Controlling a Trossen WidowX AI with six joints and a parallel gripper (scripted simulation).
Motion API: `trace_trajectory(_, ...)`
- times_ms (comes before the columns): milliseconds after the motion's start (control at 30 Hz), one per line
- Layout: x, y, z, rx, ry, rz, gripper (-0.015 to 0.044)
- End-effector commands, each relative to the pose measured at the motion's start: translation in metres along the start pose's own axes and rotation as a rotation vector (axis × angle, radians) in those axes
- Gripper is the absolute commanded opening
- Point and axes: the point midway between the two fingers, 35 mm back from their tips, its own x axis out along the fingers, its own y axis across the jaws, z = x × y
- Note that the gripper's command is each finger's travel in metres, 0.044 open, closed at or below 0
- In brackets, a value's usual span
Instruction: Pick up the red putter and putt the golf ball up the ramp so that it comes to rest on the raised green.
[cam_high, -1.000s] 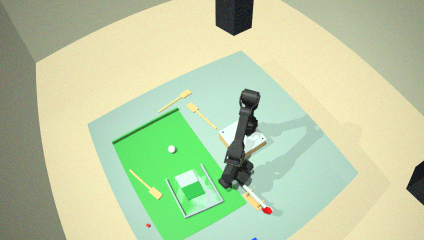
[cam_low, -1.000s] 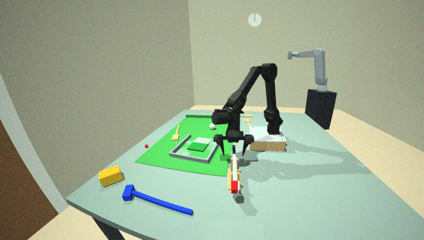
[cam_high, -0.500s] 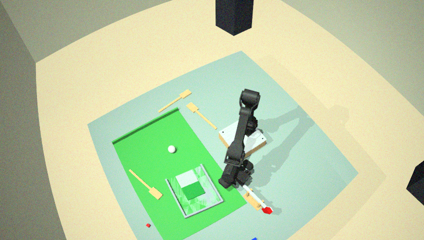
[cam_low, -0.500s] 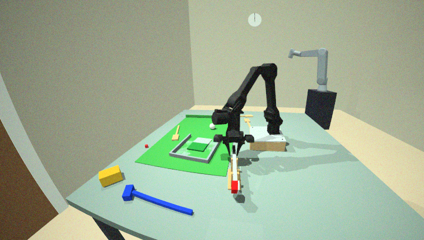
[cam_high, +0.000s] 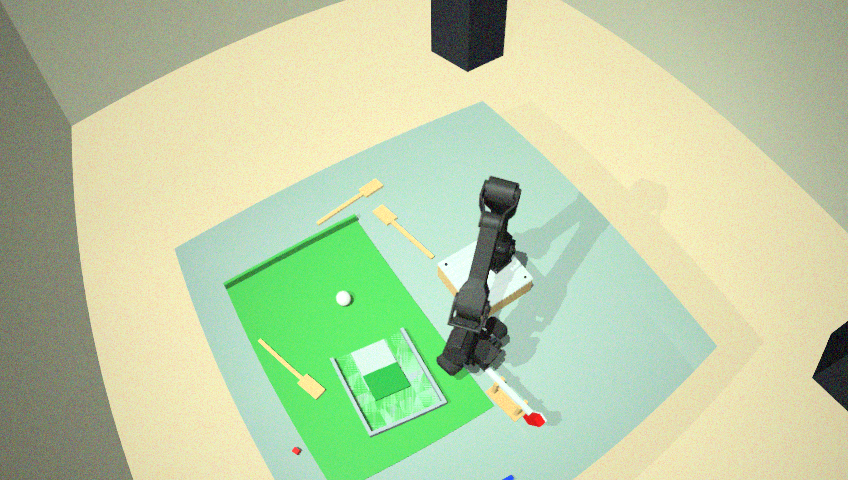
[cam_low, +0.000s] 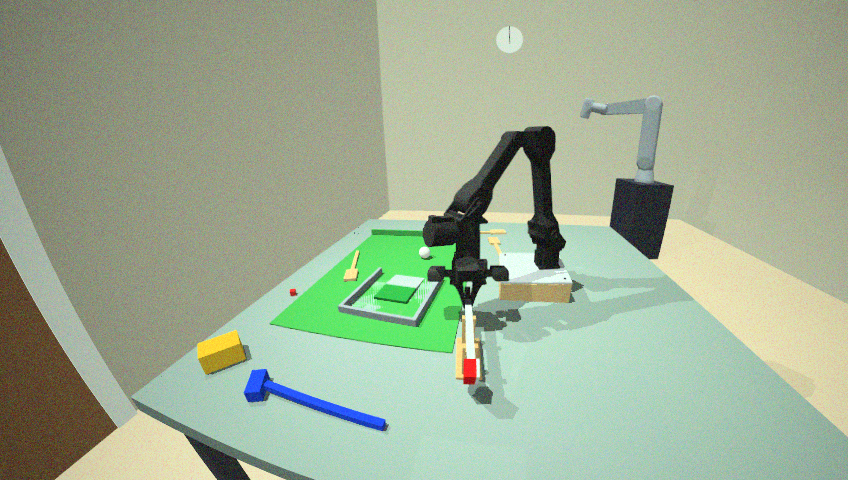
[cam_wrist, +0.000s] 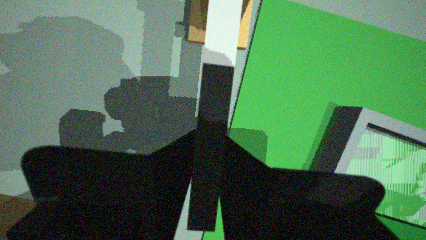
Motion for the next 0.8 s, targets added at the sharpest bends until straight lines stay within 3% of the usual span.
trace_trajectory(0, -0.023, -0.005, 0.010, -0.004, -0.015, -0.011, 0.0000)
trace_trajectory(333, -0.087, -0.001, 0.024, -0.004, -0.015, -0.011, 0.0000)
trace_trajectory(767, -0.092, -0.024, -0.018, 0.164, 0.016, -0.058, 0.0000)
